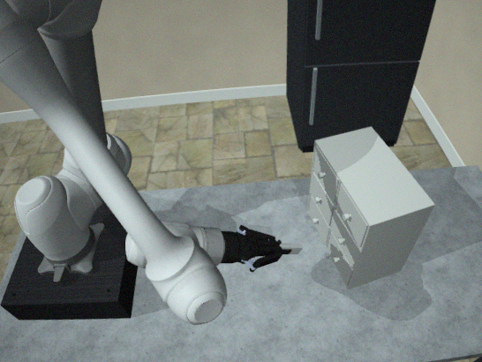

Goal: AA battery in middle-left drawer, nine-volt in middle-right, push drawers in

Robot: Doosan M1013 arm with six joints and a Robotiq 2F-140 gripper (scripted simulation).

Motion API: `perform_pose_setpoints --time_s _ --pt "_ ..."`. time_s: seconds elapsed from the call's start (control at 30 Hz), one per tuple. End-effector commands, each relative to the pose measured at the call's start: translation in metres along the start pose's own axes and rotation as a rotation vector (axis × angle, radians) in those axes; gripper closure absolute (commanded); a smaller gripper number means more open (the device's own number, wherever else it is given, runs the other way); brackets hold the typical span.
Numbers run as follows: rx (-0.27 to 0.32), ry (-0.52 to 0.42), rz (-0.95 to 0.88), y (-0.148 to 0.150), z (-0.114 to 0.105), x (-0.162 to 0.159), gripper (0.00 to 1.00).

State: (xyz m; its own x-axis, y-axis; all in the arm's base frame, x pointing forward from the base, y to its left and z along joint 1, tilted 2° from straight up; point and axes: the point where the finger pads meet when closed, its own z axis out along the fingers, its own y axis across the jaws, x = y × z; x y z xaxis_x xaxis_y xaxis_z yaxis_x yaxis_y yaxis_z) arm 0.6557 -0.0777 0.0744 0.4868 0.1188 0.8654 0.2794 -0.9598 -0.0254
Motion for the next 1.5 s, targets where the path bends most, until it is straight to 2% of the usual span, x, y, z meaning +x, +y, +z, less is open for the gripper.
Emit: perform_pose_setpoints --time_s 0.0,0.27,0.33,0.83,0.9,1.17,1.4,1.47 --pt "0.007 -0.065 0.002 -0.001 -0.006 0.002 1.00" --pt "0.007 -0.201 0.002 -0.001 -0.022 0.006 1.00" --pt "0.007 -0.201 0.002 -0.001 -0.022 0.006 1.00" --pt "0.007 -0.431 0.001 0.000 -0.048 0.014 1.00" --pt "0.007 -0.431 0.001 0.000 -0.048 0.014 1.00" --pt "0.007 -0.576 0.001 0.000 -0.064 0.018 1.00" --pt "0.007 -0.747 0.000 0.000 -0.083 0.024 1.00" --pt "0.007 -0.747 0.000 0.000 -0.083 0.024 1.00"
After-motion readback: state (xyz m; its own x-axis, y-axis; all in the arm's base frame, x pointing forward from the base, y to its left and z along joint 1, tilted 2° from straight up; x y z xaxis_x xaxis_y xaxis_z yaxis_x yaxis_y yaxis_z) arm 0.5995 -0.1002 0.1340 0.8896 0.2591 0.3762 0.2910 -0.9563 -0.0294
